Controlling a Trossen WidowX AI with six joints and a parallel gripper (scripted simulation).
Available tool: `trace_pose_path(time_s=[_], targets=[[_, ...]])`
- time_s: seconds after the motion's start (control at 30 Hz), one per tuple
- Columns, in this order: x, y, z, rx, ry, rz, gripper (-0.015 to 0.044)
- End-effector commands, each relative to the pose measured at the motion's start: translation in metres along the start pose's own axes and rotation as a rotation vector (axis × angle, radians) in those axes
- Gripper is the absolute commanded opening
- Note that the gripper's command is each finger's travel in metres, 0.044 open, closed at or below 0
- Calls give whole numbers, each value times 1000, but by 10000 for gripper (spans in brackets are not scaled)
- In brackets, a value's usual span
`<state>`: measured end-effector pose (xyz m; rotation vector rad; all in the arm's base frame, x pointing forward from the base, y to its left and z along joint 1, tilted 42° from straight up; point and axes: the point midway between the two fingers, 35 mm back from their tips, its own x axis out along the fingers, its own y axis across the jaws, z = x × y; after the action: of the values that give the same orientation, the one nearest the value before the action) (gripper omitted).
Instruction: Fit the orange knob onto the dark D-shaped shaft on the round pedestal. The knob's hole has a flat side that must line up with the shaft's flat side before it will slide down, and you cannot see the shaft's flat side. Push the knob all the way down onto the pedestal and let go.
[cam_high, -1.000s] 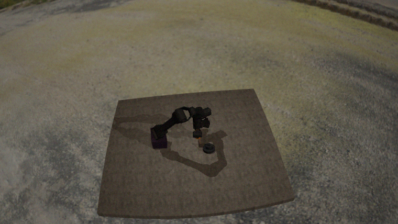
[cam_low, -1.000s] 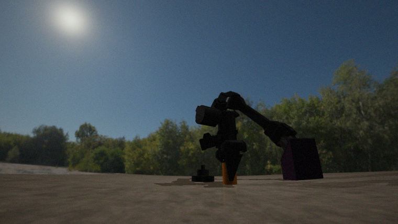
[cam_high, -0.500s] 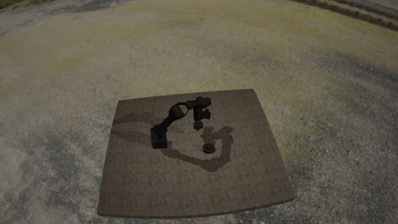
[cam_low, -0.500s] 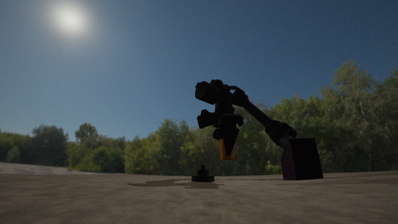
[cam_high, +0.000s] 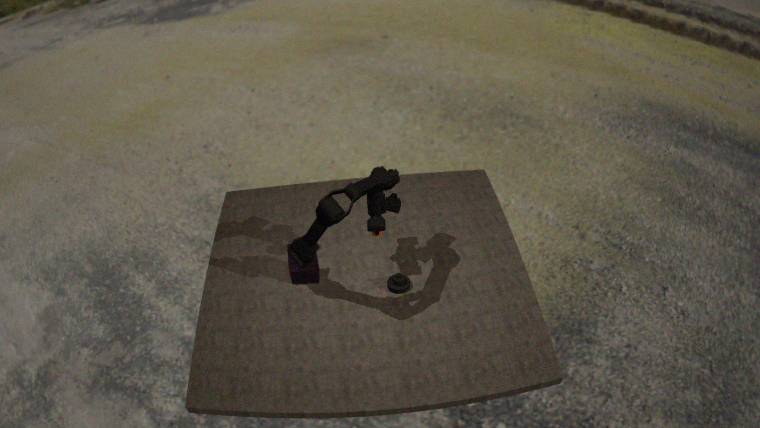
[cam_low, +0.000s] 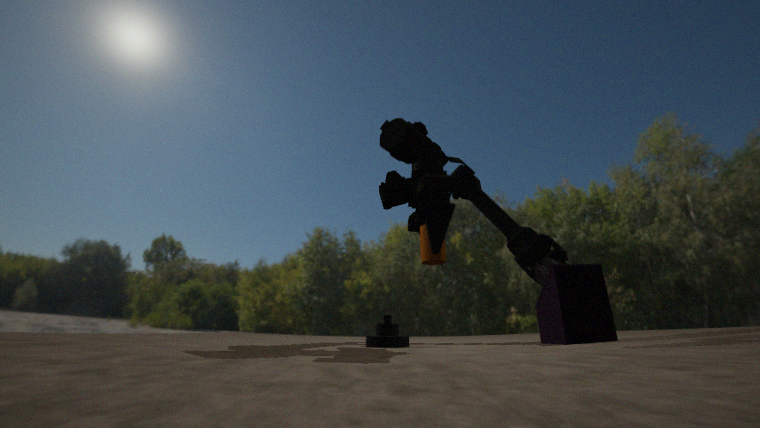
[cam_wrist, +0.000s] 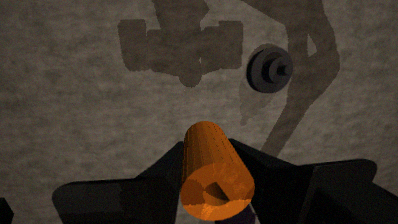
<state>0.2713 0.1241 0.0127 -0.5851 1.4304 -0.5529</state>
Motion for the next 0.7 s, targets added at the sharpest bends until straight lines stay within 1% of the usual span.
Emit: trace_pose_path(time_s=[0.0, 0.67], targets=[[-1, -6, 7, 6, -2, 12, 0], [16, -52, 39, 3, -5, 27, 0]])
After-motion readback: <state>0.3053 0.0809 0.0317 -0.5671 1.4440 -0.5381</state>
